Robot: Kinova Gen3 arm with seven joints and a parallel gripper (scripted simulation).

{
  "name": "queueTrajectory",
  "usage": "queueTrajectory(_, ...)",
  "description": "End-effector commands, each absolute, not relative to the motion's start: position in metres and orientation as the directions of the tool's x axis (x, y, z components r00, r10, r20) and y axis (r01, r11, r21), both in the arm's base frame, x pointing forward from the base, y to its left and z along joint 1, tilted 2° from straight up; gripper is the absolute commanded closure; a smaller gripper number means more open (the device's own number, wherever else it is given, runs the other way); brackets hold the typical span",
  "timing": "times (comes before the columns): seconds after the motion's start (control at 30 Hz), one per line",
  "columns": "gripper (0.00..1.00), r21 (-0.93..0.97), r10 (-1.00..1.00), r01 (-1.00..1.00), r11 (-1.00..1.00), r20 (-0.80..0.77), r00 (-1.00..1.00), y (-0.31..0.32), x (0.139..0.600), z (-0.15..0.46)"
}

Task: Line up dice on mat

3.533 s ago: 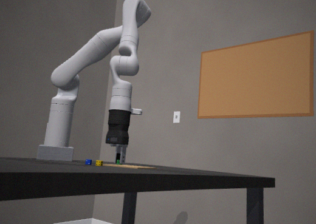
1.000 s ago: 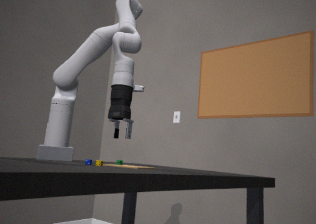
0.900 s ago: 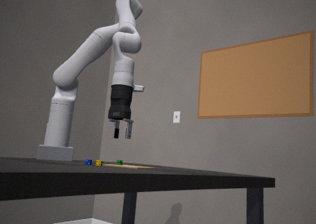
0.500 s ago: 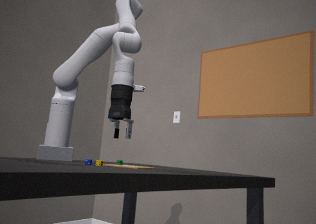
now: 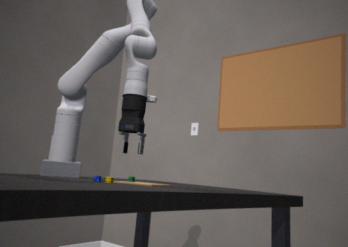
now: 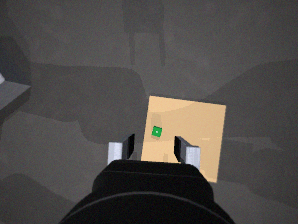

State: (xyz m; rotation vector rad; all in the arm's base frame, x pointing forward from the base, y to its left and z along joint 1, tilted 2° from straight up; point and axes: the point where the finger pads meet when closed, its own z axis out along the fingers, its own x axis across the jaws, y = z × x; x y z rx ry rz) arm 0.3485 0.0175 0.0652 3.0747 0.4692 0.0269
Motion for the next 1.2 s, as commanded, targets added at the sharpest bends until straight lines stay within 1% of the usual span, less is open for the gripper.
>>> queueTrajectory(0.0, 0.00, 0.037, 0.378, 0.378, -0.925, 0.012, 0.926, 0.009, 0.352, 0.066)
queueTrajectory(0.07, 0.00, 0.037, 0.445, 0.445, -0.895, 0.007, 0.895, 0.005, 0.352, 0.065)
queueTrajectory(0.13, 0.00, 0.037, 0.445, 0.445, -0.895, 0.007, 0.895, 0.005, 0.352, 0.065)
queueTrajectory(0.23, 0.00, 0.036, 0.522, 0.522, -0.852, -0.001, 0.853, 0.000, 0.353, 0.064)
queueTrajectory(0.43, 0.00, 0.031, 0.716, 0.716, -0.697, -0.014, 0.698, -0.015, 0.356, 0.061)
queueTrajectory(0.63, 0.00, 0.025, 0.868, 0.868, -0.495, -0.022, 0.496, -0.032, 0.361, 0.058)
queueTrajectory(0.73, 0.00, 0.024, 0.881, 0.881, -0.472, -0.023, 0.472, -0.035, 0.362, 0.058)
queueTrajectory(0.93, 0.00, 0.021, 0.974, 0.974, -0.224, -0.026, 0.224, -0.054, 0.369, 0.056)
queueTrajectory(1.17, 0.00, 0.023, 0.999, 1.000, 0.017, -0.029, -0.016, -0.073, 0.380, 0.055)
